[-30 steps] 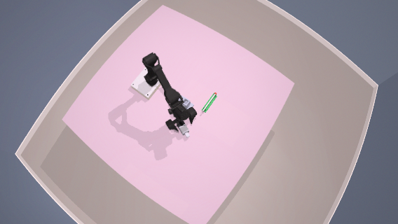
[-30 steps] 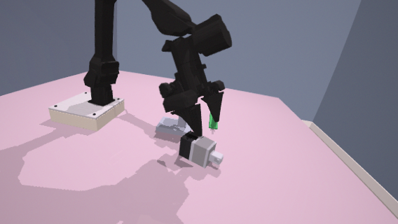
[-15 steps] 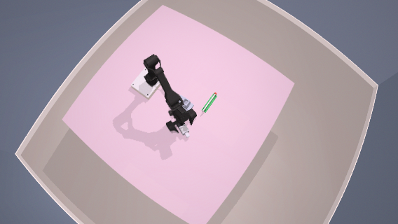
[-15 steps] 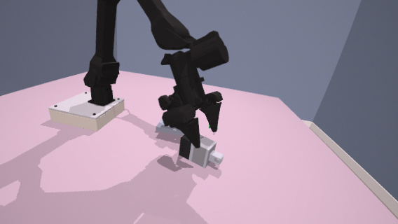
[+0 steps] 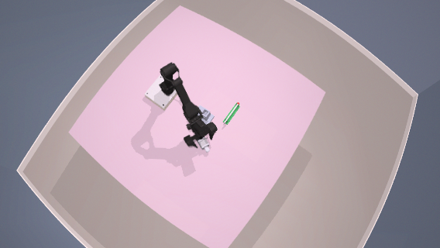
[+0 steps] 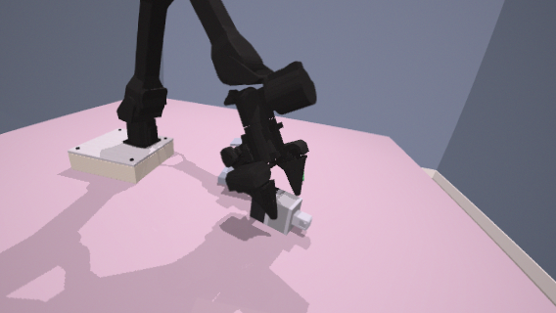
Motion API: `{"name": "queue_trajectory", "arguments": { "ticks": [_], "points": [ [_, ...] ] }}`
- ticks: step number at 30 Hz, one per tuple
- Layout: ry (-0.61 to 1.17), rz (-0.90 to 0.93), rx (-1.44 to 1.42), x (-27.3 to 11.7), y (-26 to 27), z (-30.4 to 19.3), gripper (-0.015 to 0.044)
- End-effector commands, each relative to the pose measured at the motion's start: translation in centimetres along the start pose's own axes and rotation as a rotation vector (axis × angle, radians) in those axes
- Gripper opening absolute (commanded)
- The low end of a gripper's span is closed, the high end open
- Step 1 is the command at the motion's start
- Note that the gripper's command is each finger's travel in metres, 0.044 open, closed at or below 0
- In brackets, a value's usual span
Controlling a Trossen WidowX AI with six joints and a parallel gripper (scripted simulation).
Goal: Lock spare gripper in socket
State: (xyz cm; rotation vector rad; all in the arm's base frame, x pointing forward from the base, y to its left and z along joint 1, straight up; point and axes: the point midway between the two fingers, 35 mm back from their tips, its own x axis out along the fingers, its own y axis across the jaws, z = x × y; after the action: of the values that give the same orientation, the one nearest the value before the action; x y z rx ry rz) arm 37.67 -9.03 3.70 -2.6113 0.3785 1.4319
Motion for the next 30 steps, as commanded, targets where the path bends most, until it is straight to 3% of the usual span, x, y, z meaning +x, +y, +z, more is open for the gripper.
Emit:
{"name": "queue_trajectory", "arguments": {
  "ticks": [1,17,27,30],
  "points": [
    [-0.008,0.004,0.004,0.8,0.1,0.7,0.044],
    [-0.008,0.004,0.004,2.1,0.1,1.8,0.044],
    [-0.008,0.004,0.004,2.1,0.1,1.8,0.0177],
    [-0.008,0.004,0.004,2.1,0.1,1.8,0.0157]
  ]
}}
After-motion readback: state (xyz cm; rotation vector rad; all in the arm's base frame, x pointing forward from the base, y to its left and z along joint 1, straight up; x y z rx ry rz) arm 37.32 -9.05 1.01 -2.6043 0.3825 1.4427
